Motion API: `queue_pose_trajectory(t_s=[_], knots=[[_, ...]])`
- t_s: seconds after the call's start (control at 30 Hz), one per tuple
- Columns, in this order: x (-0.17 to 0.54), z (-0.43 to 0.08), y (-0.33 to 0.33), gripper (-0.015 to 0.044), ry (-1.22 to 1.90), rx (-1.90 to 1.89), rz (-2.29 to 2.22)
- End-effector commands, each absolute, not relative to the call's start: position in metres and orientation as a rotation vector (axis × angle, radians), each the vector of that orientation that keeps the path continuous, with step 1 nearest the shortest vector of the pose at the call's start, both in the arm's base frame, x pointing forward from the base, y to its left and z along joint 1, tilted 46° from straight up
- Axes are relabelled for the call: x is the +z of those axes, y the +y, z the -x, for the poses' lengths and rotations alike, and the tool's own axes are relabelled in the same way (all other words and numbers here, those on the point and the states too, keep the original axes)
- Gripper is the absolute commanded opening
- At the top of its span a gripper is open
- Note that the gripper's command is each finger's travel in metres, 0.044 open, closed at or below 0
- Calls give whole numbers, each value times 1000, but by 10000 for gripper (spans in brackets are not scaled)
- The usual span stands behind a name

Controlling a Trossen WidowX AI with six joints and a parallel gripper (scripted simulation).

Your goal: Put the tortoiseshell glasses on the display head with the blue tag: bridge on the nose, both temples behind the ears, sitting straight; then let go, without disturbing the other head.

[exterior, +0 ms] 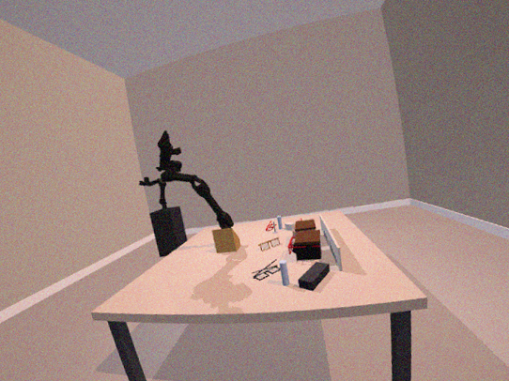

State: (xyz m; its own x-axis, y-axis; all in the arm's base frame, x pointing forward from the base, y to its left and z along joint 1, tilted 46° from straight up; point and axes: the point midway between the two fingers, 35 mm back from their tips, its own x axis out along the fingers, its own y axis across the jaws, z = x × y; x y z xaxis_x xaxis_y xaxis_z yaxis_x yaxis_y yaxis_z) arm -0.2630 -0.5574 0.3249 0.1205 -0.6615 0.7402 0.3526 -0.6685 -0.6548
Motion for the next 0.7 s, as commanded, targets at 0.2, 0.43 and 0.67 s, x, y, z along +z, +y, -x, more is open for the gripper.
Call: queue_pose_trajectory(t_s=[0.2,0.43,0.67], knots=[[325,263,-557,440,307,-1658,1626],[326,221,-586,282,304,-1594,1560],[324,122,-630,99,266,-1445,1375]])
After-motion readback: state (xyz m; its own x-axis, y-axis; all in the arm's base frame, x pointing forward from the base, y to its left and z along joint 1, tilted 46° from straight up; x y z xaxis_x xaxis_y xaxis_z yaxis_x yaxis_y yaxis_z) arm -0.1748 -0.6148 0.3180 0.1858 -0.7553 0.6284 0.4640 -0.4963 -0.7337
